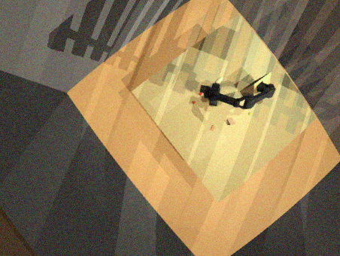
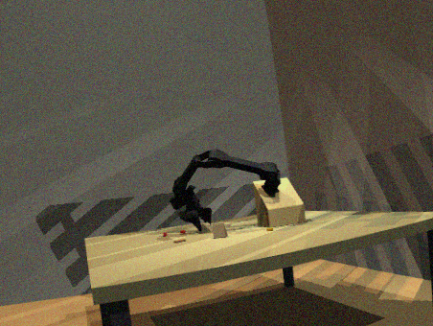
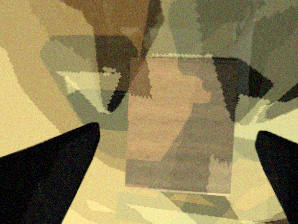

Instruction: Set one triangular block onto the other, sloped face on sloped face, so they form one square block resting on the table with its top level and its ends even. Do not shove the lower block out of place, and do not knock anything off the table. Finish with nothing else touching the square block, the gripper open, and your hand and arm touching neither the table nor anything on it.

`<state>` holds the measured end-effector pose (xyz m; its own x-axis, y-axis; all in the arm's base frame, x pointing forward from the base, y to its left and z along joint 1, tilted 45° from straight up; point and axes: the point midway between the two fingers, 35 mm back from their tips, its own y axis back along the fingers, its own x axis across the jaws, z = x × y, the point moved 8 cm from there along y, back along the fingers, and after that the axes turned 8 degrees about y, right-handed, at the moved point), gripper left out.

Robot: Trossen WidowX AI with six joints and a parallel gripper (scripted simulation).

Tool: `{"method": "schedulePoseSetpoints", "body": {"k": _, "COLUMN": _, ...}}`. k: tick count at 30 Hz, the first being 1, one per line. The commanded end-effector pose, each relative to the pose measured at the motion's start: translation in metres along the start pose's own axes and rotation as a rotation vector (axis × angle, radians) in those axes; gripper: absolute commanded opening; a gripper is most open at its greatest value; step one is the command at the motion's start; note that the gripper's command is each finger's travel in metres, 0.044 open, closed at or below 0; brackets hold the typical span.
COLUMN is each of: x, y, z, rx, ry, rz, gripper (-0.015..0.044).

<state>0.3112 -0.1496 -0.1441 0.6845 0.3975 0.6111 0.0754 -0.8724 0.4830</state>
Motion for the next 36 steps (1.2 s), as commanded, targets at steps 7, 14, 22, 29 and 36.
{"method": "schedulePoseSetpoints", "body": {"k": 7, "x": 0.0, "y": -0.002, "z": -0.002, "rx": 0.003, "ry": -0.006, "rz": 0.003, "gripper": 0.044}}
{"method": "schedulePoseSetpoints", "body": {"k": 14, "x": 0.0, "y": -0.001, "z": -0.001, "rx": 0.002, "ry": -0.001, "rz": 0.0, "gripper": 0.0256}}
{"method": "schedulePoseSetpoints", "body": {"k": 22, "x": 0.0, "y": -0.001, "z": -0.001, "rx": 0.002, "ry": -0.001, "rz": 0.0, "gripper": 0.0164}}
{"method": "schedulePoseSetpoints", "body": {"k": 29, "x": 0.001, "y": 0.004, "z": -0.003, "rx": 0.001, "ry": -0.001, "rz": -0.001, "gripper": 0.0}}
{"method": "schedulePoseSetpoints", "body": {"k": 36, "x": 0.003, "y": 0.036, "z": -0.013, "rx": -0.002, "ry": -0.002, "rz": -0.004, "gripper": 0.0}}
